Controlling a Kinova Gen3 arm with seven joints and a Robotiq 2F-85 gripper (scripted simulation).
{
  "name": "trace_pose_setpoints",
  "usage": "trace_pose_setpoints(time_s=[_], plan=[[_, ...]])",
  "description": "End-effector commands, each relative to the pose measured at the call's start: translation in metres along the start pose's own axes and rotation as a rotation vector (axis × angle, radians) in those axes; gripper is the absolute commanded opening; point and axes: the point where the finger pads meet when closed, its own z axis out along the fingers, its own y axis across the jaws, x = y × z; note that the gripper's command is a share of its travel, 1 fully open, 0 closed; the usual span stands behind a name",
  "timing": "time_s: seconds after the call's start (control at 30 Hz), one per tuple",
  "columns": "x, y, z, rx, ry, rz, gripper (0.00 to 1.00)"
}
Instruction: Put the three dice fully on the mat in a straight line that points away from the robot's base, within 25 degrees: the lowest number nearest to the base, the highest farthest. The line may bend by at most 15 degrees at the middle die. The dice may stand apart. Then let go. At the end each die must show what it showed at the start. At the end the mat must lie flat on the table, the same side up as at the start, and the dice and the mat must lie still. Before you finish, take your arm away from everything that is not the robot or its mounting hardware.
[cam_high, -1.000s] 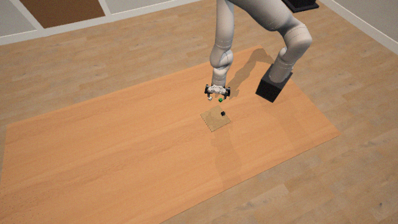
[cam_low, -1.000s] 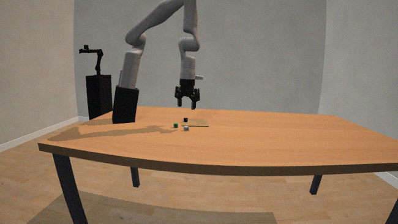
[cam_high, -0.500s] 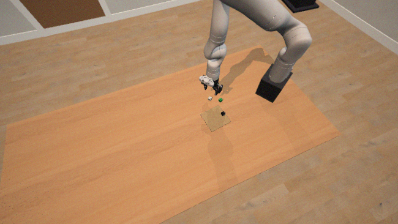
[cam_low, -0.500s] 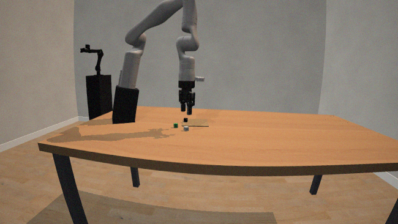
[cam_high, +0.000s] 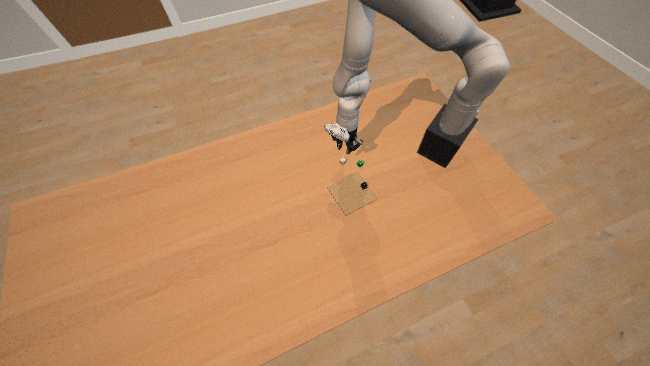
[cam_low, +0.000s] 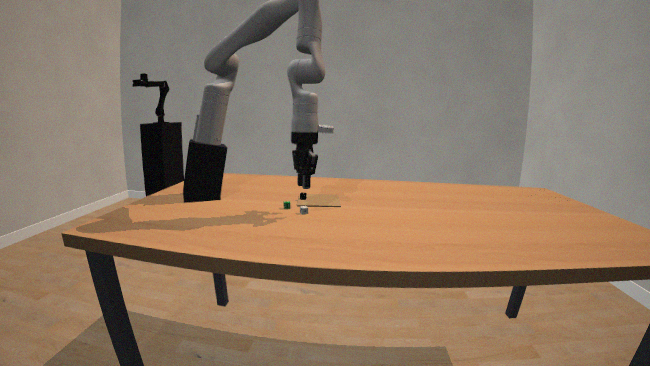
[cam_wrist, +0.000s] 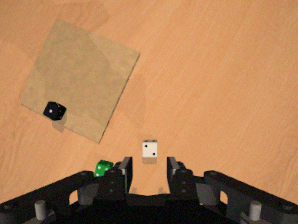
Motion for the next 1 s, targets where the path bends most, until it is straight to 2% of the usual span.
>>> trace_pose_setpoints(time_s=[0.0, 0.97], plan=[[0.0008, 0.0018, 0.0000, 0.000, 0.004, 0.014, 0.35], [0.0006, 0.0014, 0.0056, 0.002, 0.002, 0.015, 0.35]])
